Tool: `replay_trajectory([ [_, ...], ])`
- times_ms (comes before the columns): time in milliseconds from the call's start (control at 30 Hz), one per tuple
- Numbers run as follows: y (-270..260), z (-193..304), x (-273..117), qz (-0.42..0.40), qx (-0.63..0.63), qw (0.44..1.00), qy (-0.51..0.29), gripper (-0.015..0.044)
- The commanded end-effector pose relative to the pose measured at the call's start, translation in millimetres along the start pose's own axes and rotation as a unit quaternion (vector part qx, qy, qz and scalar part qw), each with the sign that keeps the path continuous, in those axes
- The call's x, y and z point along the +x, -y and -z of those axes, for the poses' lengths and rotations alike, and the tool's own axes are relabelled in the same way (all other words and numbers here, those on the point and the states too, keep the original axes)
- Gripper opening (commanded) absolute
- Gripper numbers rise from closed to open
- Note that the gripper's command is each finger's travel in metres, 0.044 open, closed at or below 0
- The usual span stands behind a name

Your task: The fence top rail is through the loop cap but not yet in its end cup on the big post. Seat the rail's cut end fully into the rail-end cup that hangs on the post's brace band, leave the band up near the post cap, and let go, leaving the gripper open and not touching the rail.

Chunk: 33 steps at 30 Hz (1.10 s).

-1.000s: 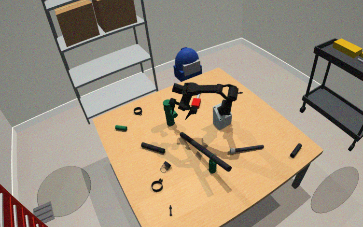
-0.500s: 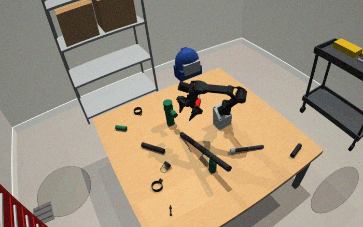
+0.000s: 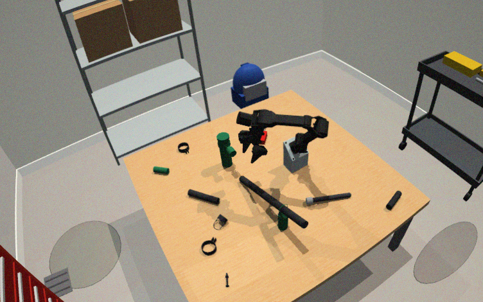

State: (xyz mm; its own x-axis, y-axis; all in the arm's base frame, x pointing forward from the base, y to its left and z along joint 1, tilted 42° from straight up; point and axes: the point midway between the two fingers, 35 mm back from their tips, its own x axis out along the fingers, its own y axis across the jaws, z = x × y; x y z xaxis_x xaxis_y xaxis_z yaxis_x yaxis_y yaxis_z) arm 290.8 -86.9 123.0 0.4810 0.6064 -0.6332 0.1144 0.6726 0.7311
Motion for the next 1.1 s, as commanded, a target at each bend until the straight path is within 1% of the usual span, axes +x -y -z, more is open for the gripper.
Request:
replay_trajectory([
  [0,-8,3,25,0.015,0.171,0.984,-0.056,0.0440],
  [133,-15,9,49,0.051,0.338,0.935,-0.100,0.0440],
  [300,-25,18,78,0.121,0.524,0.832,-0.134,0.0440],
  [333,-27,21,84,0.136,0.552,0.811,-0.138,0.0440],
  [400,-30,25,93,0.159,0.580,0.786,-0.145,0.0440],
  [500,-31,27,97,0.178,0.628,0.745,-0.140,0.0440],
  [1067,-31,27,97,0.179,0.634,0.740,-0.139,0.0440],
])
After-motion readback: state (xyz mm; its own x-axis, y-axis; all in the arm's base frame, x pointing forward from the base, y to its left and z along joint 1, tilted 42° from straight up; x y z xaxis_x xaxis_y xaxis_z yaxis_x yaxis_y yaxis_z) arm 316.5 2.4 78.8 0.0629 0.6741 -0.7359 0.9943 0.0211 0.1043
